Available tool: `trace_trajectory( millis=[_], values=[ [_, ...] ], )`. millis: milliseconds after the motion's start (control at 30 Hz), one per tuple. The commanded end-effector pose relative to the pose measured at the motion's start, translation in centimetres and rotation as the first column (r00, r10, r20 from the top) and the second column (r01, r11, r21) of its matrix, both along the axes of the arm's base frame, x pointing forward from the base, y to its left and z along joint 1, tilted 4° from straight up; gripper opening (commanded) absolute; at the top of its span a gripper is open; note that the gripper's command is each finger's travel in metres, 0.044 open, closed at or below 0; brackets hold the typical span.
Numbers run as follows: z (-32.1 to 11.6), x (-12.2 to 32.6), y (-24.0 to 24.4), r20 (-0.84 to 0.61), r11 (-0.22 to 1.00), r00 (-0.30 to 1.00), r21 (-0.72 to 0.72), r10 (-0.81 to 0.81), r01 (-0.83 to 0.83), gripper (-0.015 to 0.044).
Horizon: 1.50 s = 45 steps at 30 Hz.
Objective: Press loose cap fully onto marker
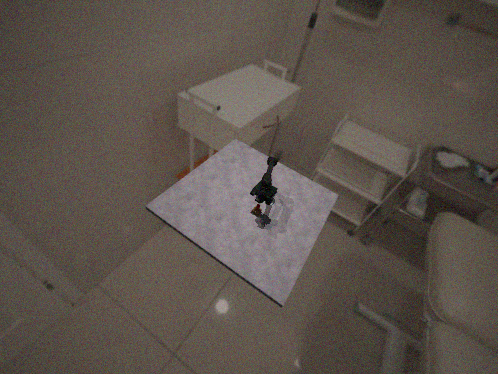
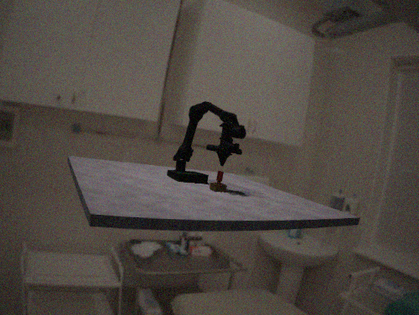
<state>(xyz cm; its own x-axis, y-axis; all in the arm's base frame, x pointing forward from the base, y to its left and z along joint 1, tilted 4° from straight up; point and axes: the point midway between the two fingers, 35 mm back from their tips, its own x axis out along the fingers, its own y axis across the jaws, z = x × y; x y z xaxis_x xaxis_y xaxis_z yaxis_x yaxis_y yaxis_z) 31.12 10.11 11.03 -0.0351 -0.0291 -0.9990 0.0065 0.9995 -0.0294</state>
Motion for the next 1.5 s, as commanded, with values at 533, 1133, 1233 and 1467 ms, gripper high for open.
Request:
trace_trajectory(
  millis=[533, 1133, 1233, 1467],
  values=[
    [-2.7, -0.2, -0.1, -0.005, 1.0, 1.0, 0.0, 0.007, -0.007, 0.0],
    [-3.5, 0.0, -0.1, 0.004, 1.0, 1.0, 0.002, 0.002, -0.002, 0.0],
    [-1.6, 0.3, 0.1, 0.004, 1.0, 1.0, 0.002, 0.002, -0.002, 0.0],
    [5.4, 0.3, 0.2, 0.004, 1.0, 1.0, 0.002, 0.002, -0.002, 0.0]
  ],
)
